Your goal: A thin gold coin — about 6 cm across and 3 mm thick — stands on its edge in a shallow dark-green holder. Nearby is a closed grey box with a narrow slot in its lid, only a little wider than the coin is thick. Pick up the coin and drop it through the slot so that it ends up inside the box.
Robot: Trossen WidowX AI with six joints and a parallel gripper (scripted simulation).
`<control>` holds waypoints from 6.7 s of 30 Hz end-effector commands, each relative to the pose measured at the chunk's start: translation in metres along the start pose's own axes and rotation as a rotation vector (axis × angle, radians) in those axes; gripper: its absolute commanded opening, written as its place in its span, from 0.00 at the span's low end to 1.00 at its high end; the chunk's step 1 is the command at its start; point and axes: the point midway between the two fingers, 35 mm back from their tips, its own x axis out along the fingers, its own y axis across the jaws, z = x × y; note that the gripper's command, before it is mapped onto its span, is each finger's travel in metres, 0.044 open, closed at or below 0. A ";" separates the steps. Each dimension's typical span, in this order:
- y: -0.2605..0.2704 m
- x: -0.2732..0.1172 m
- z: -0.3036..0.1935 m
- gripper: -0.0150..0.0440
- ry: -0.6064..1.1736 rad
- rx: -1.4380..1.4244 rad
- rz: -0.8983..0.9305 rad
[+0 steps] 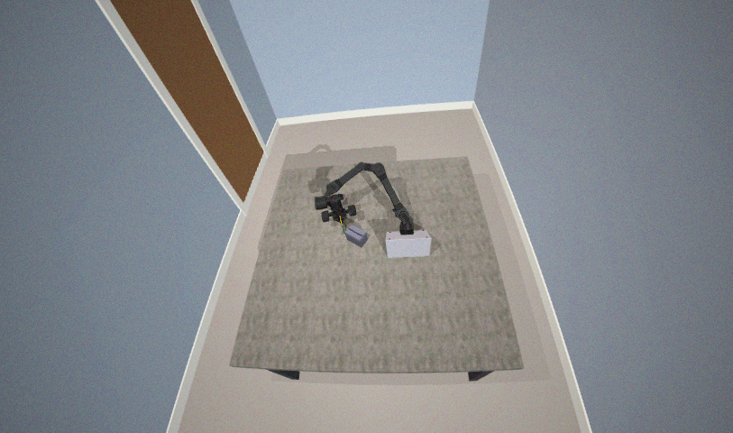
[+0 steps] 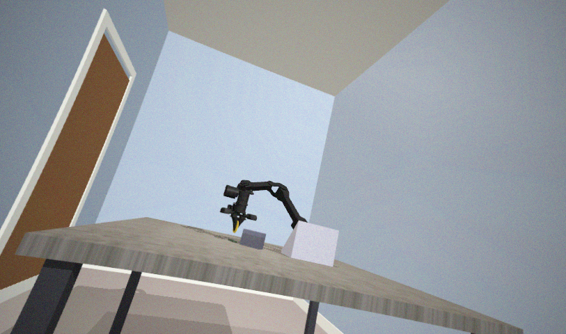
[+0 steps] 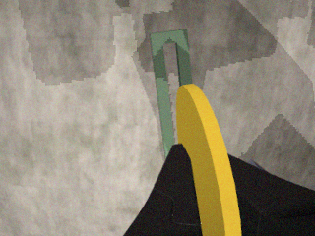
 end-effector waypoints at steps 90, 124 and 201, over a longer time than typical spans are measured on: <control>-0.055 -0.054 -0.093 0.25 0.010 -0.777 0.002; -0.066 -0.053 -0.105 0.25 0.004 -0.775 0.000; -0.070 -0.097 -0.104 1.00 0.002 -0.783 0.000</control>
